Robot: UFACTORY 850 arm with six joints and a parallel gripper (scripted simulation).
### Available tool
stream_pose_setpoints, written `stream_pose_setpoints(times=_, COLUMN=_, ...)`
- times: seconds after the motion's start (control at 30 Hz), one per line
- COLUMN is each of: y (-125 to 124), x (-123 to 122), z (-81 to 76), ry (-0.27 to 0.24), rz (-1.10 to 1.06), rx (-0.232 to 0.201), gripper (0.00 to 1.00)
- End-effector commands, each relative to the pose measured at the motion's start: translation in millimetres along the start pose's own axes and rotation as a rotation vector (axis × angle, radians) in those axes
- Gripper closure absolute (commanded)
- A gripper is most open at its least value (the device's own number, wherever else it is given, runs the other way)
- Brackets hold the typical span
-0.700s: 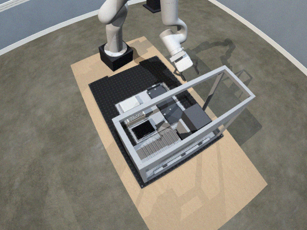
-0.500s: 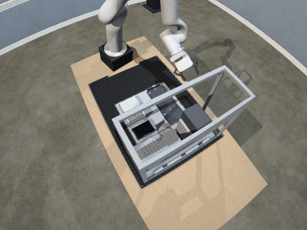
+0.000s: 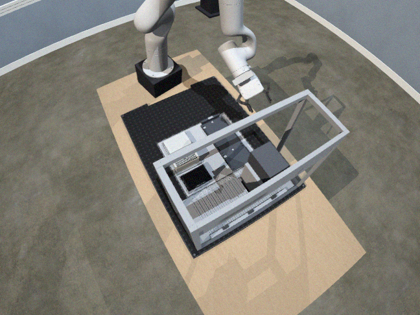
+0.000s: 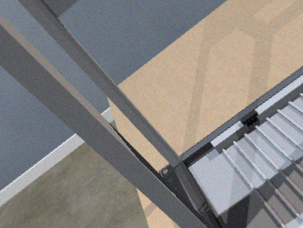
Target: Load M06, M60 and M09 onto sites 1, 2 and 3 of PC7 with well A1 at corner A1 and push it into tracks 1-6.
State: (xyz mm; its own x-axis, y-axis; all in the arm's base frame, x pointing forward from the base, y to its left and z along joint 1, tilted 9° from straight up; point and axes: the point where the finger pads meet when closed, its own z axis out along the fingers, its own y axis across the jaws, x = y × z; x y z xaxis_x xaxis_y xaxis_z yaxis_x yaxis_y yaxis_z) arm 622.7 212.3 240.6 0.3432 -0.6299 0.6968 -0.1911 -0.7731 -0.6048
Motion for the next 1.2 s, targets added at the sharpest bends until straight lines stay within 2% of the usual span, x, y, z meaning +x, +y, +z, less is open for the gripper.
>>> stream_pose_setpoints(times=0.0, y=14.4, x=6.8, z=9.1, ry=-0.027, rz=-0.111, rx=-0.042, gripper=0.0)
stream_pose_setpoints(times=0.3, y=48.8, x=18.8, z=24.8, ry=-0.1, rz=-0.327, rx=-0.113, gripper=0.0)
stream_pose_setpoints(times=0.4, y=52.0, x=19.9, z=26.0, ry=-0.106, rz=-0.343, rx=-0.117, gripper=0.0)
stream_pose_setpoints(times=0.57, y=74.5, x=27.7, z=33.5, ry=-0.169, rz=-0.492, rx=-0.155, gripper=0.0)
stream_pose_setpoints(times=0.6, y=76.3, x=28.4, z=34.0, ry=-0.169, rz=-0.492, rx=-0.155, gripper=0.0)
stream_pose_setpoints(times=0.87, y=110.2, x=40.3, z=41.7, ry=-0.272, rz=-0.697, rx=-0.19, gripper=0.0)
stream_pose_setpoints(times=0.97, y=113.3, x=41.4, z=42.2, ry=-0.279, rz=-0.71, rx=-0.192, gripper=0.0)
stream_pose_setpoints(times=1.13, y=136.8, x=49.7, z=44.9, ry=-0.36, rz=-0.851, rx=-0.201, gripper=0.0)
stream_pose_setpoints(times=1.17, y=138.3, x=50.2, z=45.0, ry=-0.36, rz=-0.851, rx=-0.201, gripper=0.0)
